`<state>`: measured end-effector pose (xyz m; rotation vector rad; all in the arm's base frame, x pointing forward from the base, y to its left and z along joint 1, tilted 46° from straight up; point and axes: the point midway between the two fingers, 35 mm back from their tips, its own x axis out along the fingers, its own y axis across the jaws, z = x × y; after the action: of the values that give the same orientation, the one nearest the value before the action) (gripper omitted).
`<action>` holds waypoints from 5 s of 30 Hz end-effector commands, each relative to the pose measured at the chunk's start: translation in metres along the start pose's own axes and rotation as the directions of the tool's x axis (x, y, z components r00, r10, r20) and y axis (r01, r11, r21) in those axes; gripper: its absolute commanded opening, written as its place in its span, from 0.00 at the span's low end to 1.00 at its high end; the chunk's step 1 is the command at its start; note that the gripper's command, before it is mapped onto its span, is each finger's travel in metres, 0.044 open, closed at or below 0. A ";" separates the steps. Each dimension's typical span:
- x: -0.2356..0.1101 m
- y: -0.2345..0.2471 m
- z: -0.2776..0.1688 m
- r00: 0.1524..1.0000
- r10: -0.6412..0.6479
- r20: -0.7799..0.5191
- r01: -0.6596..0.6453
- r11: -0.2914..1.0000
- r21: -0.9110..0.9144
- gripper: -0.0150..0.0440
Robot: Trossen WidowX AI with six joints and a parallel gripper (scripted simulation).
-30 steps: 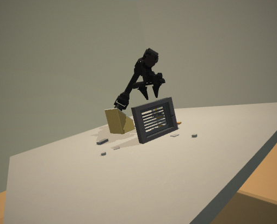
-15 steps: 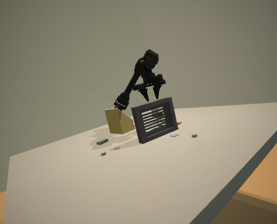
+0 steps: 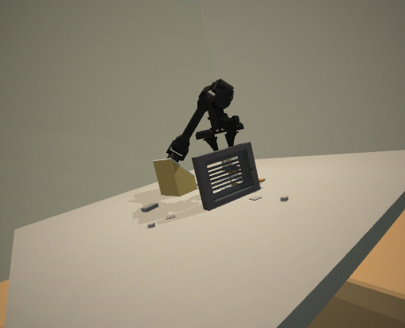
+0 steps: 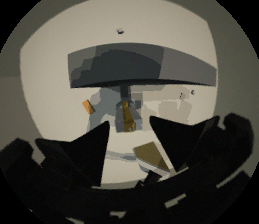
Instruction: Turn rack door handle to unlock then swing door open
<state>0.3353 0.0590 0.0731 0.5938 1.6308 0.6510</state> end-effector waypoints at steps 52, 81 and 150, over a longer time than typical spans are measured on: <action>0.038 0.002 -0.004 1.000 0.010 -0.005 -0.011 0.871 -0.492 0.30; 0.038 0.002 -0.004 1.000 0.010 -0.005 -0.002 -0.332 -0.943 0.30; 0.038 0.002 -0.004 1.000 0.010 -0.005 -0.010 0.998 -0.060 0.76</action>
<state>0.3265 0.0875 0.0501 0.3451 1.4609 0.9315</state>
